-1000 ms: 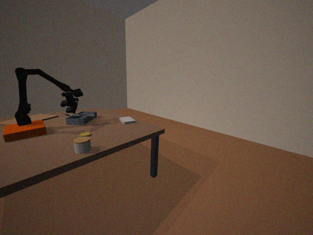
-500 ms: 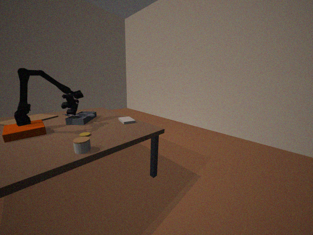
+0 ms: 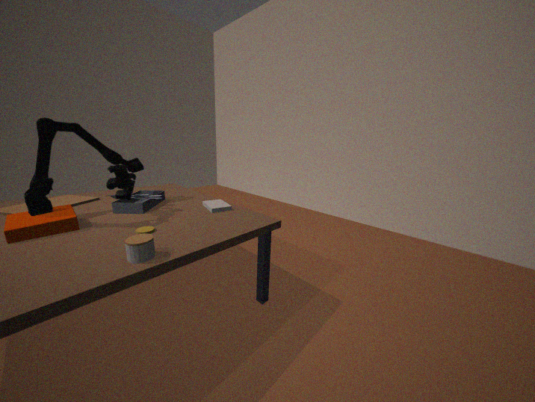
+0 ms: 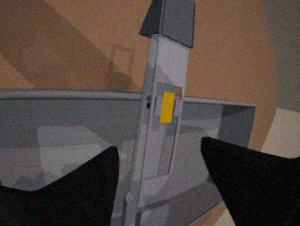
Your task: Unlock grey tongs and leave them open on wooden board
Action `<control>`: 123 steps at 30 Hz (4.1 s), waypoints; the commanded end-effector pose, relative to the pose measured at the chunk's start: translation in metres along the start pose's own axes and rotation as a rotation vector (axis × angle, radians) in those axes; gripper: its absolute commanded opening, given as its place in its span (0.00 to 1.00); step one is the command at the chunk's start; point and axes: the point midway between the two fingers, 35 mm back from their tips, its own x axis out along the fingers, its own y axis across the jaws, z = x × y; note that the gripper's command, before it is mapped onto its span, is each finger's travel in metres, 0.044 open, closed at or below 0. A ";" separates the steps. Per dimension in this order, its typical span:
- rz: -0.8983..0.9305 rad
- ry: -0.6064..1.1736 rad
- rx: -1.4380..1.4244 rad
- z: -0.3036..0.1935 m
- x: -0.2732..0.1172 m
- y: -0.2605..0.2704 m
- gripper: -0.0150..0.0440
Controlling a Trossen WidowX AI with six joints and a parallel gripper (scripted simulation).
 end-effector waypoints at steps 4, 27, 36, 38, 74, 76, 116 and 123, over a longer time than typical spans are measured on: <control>0.005 0.001 0.004 0.001 0.013 0.001 0.69; 0.000 -0.002 0.000 0.003 0.031 0.001 0.48; 0.000 -0.002 0.000 0.003 0.031 0.001 0.38; 0.000 -0.002 0.000 0.003 0.031 0.001 0.36; 0.123 -0.006 0.081 0.001 -0.031 -0.039 0.00; 0.162 -0.005 0.103 0.001 -0.030 -0.039 0.00; 0.504 0.105 0.458 0.041 -0.016 -0.076 0.00; 0.498 0.141 0.597 0.070 -0.009 -0.098 0.00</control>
